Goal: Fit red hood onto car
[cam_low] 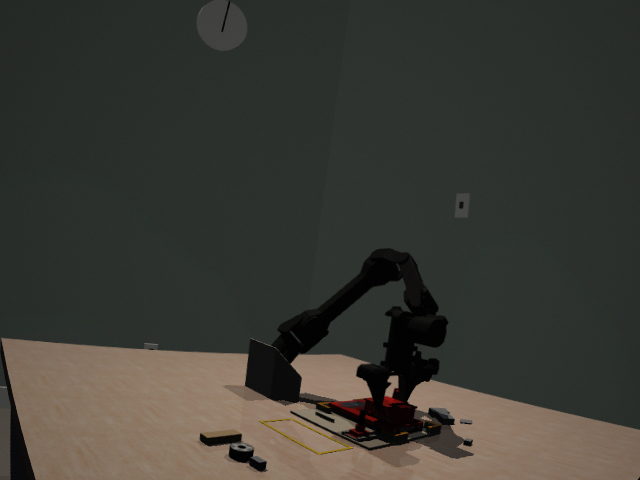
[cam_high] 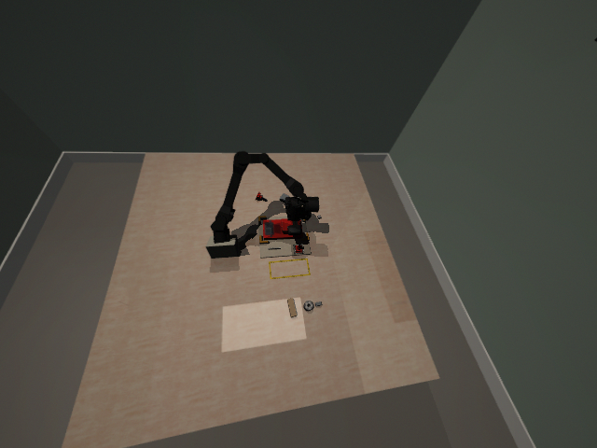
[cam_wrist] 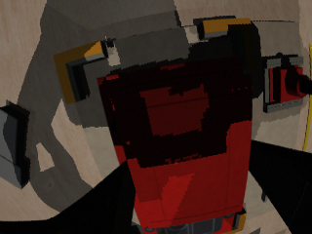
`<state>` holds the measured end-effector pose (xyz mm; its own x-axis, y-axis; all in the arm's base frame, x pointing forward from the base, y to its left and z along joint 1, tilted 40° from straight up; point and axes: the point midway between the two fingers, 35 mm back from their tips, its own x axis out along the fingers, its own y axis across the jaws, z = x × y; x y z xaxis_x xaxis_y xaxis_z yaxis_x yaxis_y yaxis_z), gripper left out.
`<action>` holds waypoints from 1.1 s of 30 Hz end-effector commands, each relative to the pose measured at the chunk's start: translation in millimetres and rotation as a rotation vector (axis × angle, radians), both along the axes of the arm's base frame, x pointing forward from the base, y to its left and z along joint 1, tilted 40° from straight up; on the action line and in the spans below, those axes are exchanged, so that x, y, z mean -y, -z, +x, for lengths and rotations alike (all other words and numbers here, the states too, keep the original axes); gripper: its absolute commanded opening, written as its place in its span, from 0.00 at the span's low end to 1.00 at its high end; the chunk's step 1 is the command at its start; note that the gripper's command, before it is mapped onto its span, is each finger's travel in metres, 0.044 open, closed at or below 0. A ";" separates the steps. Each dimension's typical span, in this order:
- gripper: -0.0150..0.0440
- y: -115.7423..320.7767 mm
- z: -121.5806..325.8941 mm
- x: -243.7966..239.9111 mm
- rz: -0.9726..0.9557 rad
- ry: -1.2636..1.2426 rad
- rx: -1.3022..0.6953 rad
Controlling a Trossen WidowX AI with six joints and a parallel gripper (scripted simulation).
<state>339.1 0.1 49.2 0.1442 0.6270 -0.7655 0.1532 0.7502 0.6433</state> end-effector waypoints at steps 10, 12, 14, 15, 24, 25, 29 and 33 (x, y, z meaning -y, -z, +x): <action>0.25 5.0 0.0 -4.2 0.006 0.003 -0.004; 0.25 5.7 0.3 -4.7 0.006 0.003 -0.004; 0.25 5.9 0.4 -4.8 0.006 0.002 -0.004; 0.25 5.8 0.4 -4.7 0.006 0.002 -0.003; 0.48 5.0 1.0 -3.9 0.000 -0.002 0.000; 0.52 5.0 1.0 -3.9 0.000 -0.002 0.000; 0.70 5.0 1.0 -3.9 0.000 -0.002 0.000; 0.88 5.0 1.0 -3.9 0.000 -0.002 0.000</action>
<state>340.1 3.9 44.2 0.1428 0.6277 -0.7653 0.1520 0.7501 0.6436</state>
